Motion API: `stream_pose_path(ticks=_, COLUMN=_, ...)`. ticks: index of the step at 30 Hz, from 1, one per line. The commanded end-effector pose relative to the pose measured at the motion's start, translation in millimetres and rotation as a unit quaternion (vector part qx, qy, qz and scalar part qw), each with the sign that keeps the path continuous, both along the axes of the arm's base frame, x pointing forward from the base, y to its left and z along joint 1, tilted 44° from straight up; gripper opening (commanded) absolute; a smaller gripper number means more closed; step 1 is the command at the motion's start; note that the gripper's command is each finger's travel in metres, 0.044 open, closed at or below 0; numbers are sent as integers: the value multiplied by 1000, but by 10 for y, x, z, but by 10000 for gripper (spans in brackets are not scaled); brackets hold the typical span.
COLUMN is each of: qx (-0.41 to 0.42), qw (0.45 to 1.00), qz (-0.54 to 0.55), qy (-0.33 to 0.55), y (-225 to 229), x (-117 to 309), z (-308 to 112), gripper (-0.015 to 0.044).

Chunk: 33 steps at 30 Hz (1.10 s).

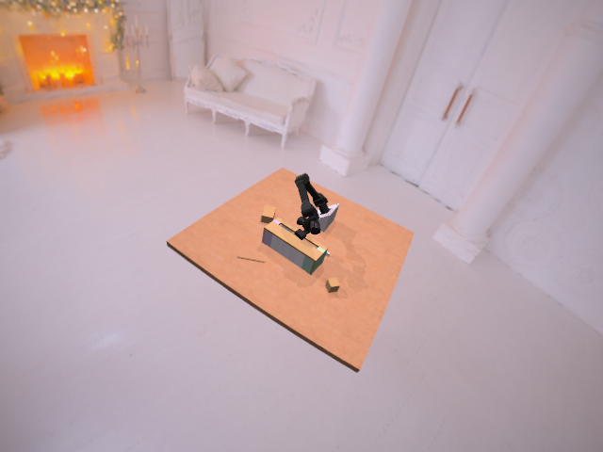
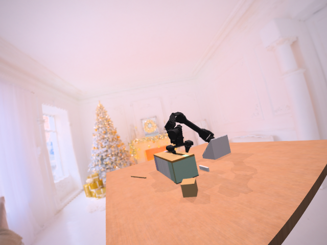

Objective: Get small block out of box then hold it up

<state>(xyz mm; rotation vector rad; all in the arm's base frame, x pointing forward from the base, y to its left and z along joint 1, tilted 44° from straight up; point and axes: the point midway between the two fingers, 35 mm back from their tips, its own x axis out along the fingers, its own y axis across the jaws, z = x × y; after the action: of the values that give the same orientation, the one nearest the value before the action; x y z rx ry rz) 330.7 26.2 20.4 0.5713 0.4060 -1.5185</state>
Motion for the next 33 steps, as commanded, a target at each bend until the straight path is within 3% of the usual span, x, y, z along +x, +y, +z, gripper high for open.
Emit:
stream_pose_path(ticks=1, qx=-2, qw=1000, qz=2, qy=3, y=-44, x=-13, z=28, gripper=400)
stream_pose_path(ticks=33, qx=-3, qw=1000, qz=2, qy=3, y=-114, x=-30, z=92, gripper=400)
